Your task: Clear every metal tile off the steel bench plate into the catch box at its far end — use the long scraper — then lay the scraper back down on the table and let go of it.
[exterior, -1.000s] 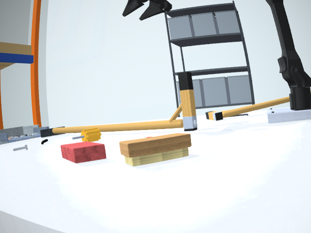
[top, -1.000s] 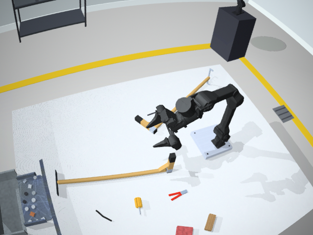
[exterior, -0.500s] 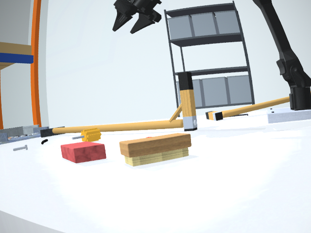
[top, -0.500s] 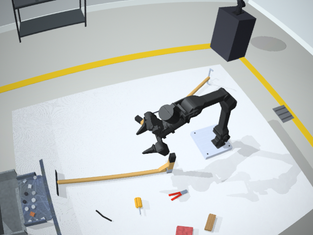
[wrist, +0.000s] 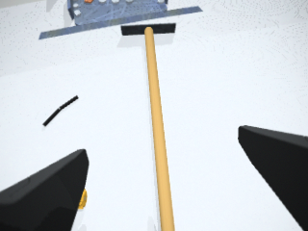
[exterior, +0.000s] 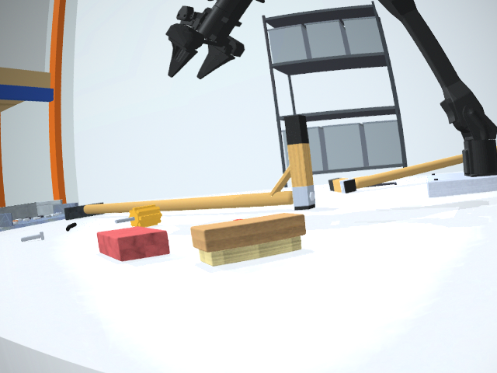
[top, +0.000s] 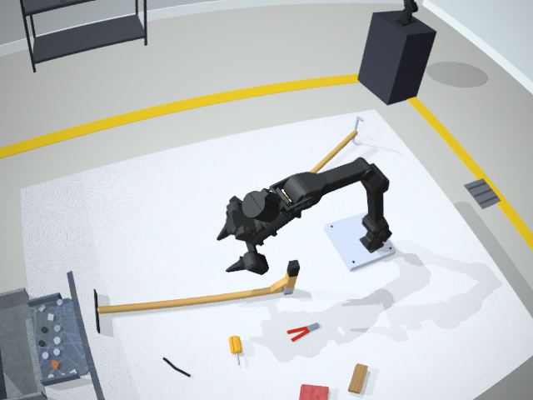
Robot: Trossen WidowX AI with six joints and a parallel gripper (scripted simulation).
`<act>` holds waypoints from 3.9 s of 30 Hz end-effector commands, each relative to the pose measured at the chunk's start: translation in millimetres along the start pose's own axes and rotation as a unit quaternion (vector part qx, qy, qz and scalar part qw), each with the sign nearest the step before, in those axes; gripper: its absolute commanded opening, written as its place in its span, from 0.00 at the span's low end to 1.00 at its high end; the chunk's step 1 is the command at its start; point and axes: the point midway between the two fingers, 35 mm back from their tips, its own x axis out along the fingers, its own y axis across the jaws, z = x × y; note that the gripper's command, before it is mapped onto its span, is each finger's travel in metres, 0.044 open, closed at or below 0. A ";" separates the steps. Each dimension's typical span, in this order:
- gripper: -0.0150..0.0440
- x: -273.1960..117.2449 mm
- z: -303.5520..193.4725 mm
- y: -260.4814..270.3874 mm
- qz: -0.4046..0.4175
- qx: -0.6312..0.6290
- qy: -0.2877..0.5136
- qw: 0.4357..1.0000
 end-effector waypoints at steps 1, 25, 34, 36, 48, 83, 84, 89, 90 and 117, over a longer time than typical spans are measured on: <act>1.00 17.2 -2.0 -1.9 0.002 0.000 0.016 1.000; 1.00 106.6 -27.0 -21.5 0.009 0.017 0.097 0.995; 1.00 139.2 -42.2 -31.0 0.013 0.026 0.128 0.991; 1.00 143.9 -44.8 -32.5 0.013 0.028 0.132 0.991; 1.00 117.5 -44.8 -21.3 0.011 0.028 0.128 0.991; 1.00 11.1 -72.9 8.9 0.003 0.029 0.105 0.994; 1.00 8.2 -74.4 9.4 0.002 0.029 0.104 0.994; 1.00 -5.8 -82.0 11.4 0.001 0.030 0.101 0.994; 1.00 -8.5 -83.7 11.8 0.001 0.030 0.100 0.995; 1.00 -72.4 -137.7 14.1 0.000 0.033 0.080 0.996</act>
